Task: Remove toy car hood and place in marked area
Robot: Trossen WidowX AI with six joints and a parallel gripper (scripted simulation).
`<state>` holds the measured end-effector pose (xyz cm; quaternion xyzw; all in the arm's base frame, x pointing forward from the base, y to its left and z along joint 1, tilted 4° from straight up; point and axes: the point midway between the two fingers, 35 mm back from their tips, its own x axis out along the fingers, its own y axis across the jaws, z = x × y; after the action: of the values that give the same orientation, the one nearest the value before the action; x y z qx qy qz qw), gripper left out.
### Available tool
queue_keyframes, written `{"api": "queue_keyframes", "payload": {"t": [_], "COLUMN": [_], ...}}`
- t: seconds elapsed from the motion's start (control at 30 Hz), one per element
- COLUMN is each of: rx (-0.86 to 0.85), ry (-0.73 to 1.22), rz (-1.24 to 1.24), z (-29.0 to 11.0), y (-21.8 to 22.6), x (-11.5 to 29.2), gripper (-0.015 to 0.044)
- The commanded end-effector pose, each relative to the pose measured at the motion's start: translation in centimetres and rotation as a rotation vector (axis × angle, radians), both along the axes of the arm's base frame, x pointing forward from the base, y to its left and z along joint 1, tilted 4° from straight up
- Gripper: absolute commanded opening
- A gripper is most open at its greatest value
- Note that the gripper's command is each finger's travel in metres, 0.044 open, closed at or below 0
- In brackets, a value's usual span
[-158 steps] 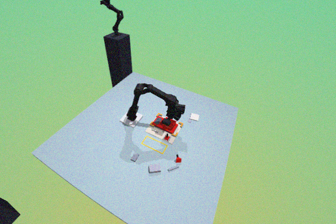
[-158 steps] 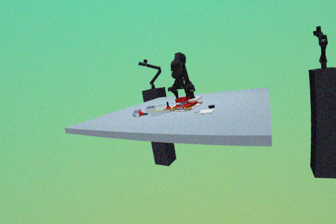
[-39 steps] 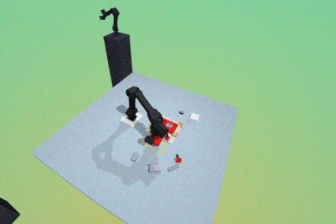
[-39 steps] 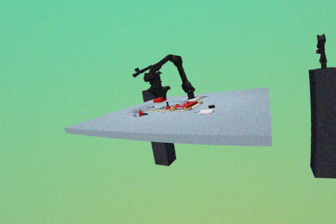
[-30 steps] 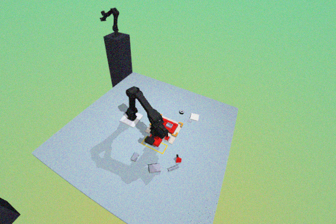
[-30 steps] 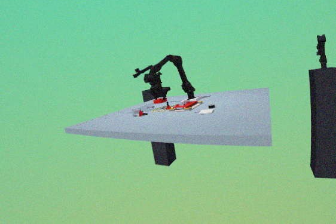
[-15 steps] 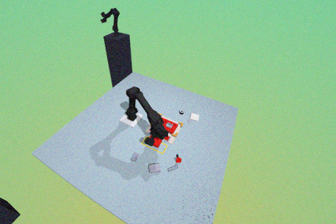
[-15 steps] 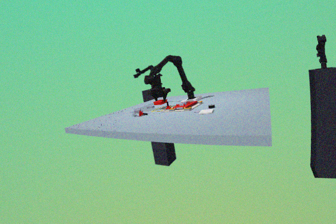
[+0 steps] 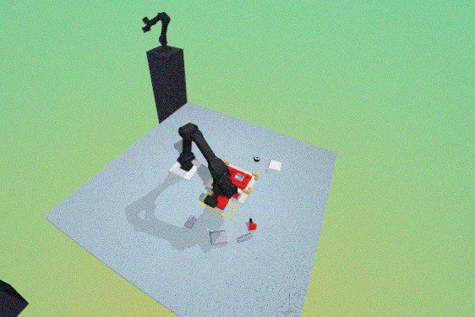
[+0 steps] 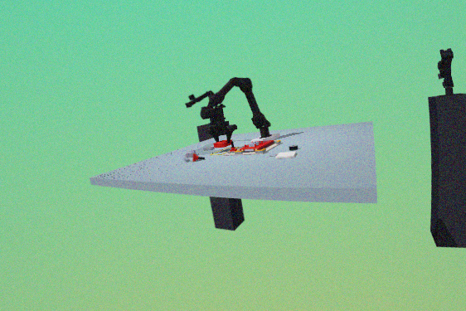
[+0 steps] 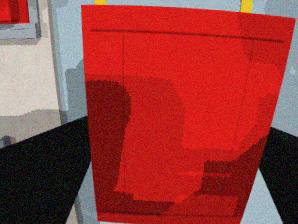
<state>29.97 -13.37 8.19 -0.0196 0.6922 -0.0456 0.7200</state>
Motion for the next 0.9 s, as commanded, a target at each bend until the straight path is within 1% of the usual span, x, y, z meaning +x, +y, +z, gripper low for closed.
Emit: {"api": "queue_keyframes", "payload": {"t": [0.0, 0.87], "rx": [0.003, 0.003], "ry": [-0.003, -0.003], "rz": [0.007, 0.007], "z": [-0.3, -1.7], "y": [0.0, -0.1], "x": [0.0, 0.0], "gripper": [0.0000, 0.0000]}}
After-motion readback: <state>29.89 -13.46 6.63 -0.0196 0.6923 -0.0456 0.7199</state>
